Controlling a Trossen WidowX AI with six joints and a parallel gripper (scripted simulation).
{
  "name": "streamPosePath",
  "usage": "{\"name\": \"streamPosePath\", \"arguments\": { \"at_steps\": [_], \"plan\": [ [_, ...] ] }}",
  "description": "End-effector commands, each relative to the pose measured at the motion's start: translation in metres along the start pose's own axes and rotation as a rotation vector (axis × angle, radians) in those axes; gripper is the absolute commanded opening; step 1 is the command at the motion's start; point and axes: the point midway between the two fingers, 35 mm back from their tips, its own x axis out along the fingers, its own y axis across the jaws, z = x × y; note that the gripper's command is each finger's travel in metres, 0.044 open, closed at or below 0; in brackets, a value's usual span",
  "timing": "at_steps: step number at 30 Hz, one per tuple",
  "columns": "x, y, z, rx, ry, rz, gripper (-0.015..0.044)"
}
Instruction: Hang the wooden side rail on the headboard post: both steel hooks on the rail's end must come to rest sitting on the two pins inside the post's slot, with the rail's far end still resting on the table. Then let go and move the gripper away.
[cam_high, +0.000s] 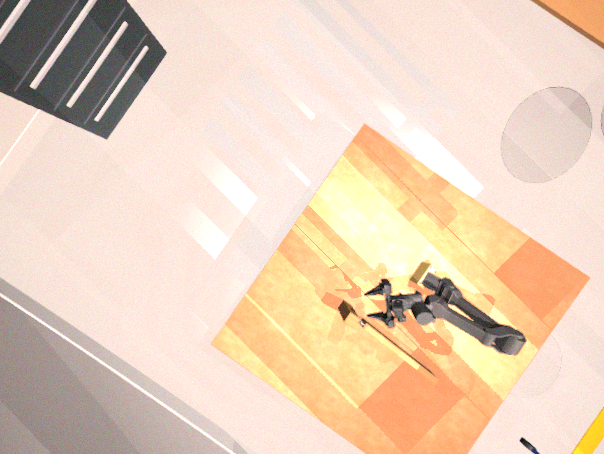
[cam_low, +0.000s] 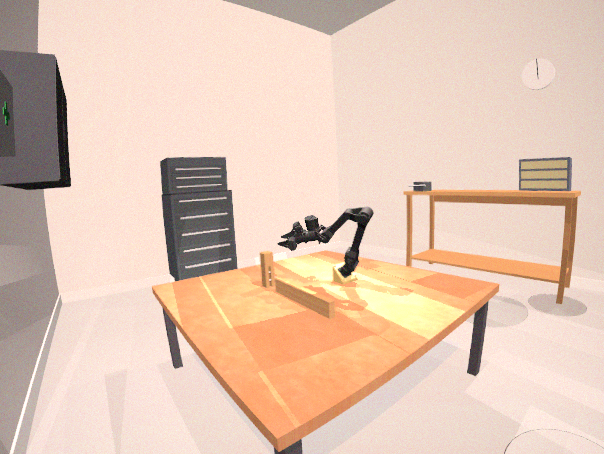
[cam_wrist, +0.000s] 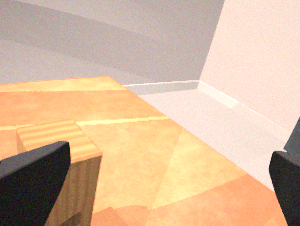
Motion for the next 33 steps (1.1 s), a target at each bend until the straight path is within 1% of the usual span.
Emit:
{"name": "streamPosePath", "arguments": {
  "at_steps": [1, 7, 9, 29, 33],
  "plan": [
    [-0.004, 0.021, -0.042, 0.066, 0.042, 0.091, 0.0440],
    [-0.029, 0.056, -0.102, 0.174, 0.129, 0.236, 0.0440],
    [-0.037, 0.064, -0.112, 0.196, 0.150, 0.265, 0.0440],
    [-0.038, 0.065, -0.114, 0.199, 0.153, 0.268, 0.0440],
    [-0.023, 0.064, -0.113, 0.232, 0.207, 0.227, 0.0440]
  ]
}}
